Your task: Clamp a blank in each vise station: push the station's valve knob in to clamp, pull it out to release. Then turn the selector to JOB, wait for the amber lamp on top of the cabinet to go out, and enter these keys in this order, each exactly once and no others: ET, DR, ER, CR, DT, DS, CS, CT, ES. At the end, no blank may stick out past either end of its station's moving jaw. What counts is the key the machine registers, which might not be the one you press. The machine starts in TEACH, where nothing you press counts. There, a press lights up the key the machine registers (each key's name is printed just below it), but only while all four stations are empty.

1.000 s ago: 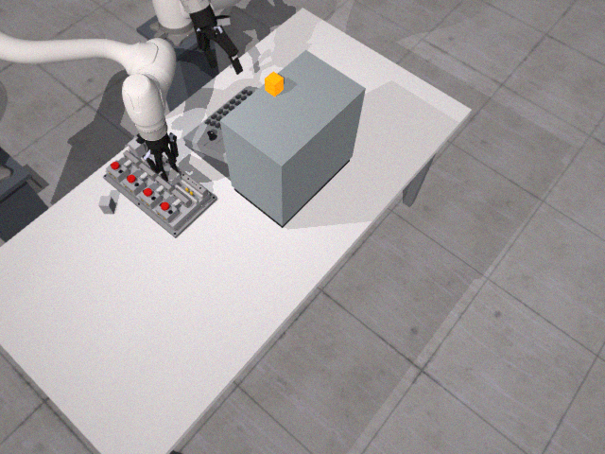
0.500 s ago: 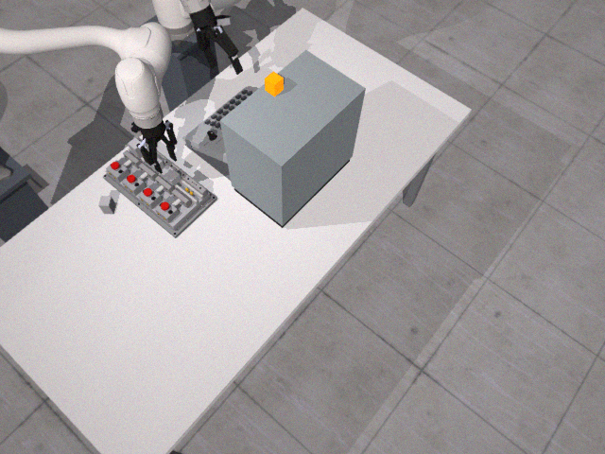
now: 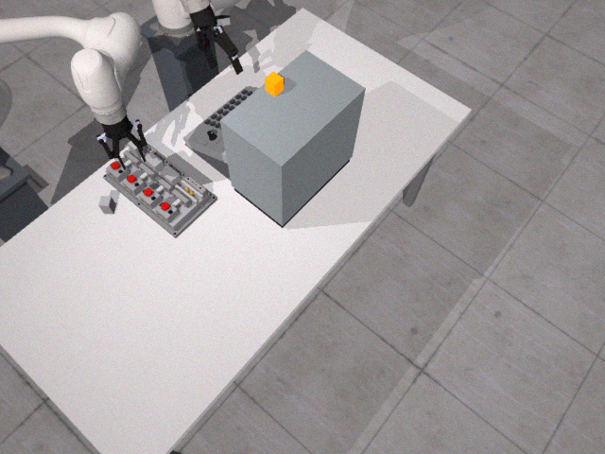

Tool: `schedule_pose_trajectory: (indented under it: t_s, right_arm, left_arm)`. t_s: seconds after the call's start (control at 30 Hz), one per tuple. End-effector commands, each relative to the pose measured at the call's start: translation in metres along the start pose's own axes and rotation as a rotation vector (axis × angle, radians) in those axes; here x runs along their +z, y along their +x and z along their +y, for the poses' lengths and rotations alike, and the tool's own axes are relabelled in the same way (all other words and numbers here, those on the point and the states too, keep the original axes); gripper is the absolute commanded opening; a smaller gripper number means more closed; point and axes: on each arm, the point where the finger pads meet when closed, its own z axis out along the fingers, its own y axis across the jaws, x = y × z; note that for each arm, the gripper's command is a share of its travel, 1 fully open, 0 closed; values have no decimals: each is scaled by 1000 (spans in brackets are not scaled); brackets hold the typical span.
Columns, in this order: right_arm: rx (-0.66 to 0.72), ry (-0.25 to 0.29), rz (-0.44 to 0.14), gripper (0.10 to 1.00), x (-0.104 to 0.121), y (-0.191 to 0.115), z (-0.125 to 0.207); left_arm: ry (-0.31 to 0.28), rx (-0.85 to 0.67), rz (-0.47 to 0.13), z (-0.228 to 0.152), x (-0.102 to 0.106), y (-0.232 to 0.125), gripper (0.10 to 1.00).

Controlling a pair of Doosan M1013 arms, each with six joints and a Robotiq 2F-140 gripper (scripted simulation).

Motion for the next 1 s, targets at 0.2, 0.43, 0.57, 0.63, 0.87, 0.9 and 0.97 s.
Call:
schedule_pose_trajectory:
  t_s: [0.2, 0.43, 0.57, 0.63, 0.87, 0.9, 0.97]
  right_arm:
    - [551, -9, -13, 460, 89, 25, -138]
    - [551, -9, -13, 460, 118, 25, -143]
    - [551, -9, -13, 460, 119, 25, -143]
    - [551, -9, -13, 460, 122, 25, -143]
    - [551, -9, -13, 460, 138, 25, -143]
    - [551, -9, -13, 460, 142, 25, -143]
    - [551, -9, -13, 460, 149, 25, -143]
  left_arm:
    - [-1, 0, 0, 0, 0, 0, 1000]
    - [-1, 0, 0, 0, 0, 0, 1000]
    - [-1, 0, 0, 0, 0, 0, 1000]
    - [-1, 0, 0, 0, 0, 0, 1000]
    - [-1, 0, 0, 0, 0, 0, 1000]
    - [-1, 0, 0, 0, 0, 0, 1000]
    - [-1, 0, 0, 0, 0, 0, 1000]
